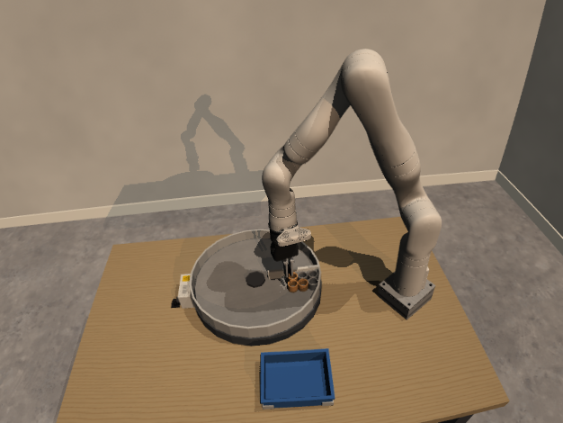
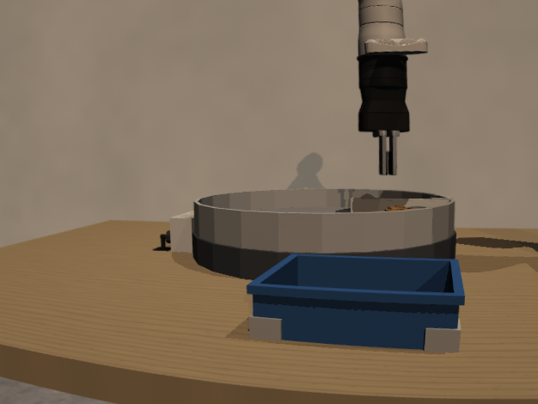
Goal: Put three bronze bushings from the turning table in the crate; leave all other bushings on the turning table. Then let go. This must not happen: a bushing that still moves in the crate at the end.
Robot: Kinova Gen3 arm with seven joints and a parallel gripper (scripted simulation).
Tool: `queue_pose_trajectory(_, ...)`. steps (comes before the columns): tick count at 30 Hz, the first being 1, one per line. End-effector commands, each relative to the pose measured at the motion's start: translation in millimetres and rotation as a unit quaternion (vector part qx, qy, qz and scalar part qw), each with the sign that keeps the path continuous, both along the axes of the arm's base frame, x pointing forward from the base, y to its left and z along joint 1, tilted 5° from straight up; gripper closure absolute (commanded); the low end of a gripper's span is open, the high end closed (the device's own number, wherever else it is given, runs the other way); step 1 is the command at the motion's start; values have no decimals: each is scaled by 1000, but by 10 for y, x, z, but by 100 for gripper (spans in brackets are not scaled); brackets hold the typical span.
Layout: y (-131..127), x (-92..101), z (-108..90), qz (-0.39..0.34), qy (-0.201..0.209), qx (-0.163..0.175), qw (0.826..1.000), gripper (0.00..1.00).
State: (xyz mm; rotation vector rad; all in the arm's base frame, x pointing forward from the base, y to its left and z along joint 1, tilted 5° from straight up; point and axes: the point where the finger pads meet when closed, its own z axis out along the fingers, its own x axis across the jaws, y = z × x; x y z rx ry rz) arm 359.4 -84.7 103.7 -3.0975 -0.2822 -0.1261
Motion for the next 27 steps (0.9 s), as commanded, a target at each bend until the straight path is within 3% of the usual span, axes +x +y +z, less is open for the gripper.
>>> queue_pose_trajectory(1, -12, 0, 0, -1, 0, 0, 1000, 73)
queue_pose_trajectory(5, -12, 0, 0, -1, 0, 0, 1000, 73)
queue_pose_trajectory(6, -10, 1, 1, -1, 0, 0, 1000, 58)
queue_pose_trajectory(27, -10, 1, 1, -1, 0, 0, 1000, 58)
